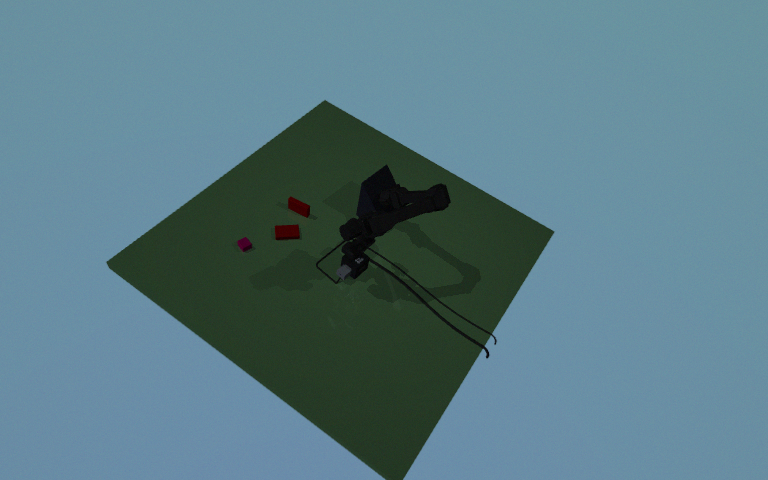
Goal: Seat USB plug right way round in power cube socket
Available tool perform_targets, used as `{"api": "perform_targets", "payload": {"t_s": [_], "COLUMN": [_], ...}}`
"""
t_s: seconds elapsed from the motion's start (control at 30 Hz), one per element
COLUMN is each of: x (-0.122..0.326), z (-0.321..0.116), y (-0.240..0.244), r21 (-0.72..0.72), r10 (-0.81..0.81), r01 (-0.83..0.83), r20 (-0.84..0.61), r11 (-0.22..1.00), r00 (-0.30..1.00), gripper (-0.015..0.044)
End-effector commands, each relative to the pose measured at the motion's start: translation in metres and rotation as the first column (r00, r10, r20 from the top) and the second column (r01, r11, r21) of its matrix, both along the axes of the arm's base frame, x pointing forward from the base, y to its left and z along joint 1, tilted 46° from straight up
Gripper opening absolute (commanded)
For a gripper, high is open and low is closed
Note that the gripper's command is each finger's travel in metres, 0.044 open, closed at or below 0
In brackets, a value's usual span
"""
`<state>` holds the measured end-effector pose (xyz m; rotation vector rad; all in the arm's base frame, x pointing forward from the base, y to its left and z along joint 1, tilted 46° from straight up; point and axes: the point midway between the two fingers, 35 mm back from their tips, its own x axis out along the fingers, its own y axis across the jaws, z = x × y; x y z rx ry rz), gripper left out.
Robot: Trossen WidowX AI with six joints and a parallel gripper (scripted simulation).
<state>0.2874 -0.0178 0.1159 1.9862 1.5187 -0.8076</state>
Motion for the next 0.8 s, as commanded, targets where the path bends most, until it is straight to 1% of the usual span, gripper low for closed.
{"api": "perform_targets", "payload": {"t_s": [0.0,0.77], "x": [-0.001,-0.0008], "z": [-0.0014,-0.0044], "y": [0.0003,0.0011], "r21": [-0.002,-0.01], "r10": [-0.004,-0.012], "r01": [0.004,0.011], "r20": [-0.007,-0.016], "r11": [1.0,1.0], "r00": [1.0,1.0], "gripper": [0.0,0.0]}}
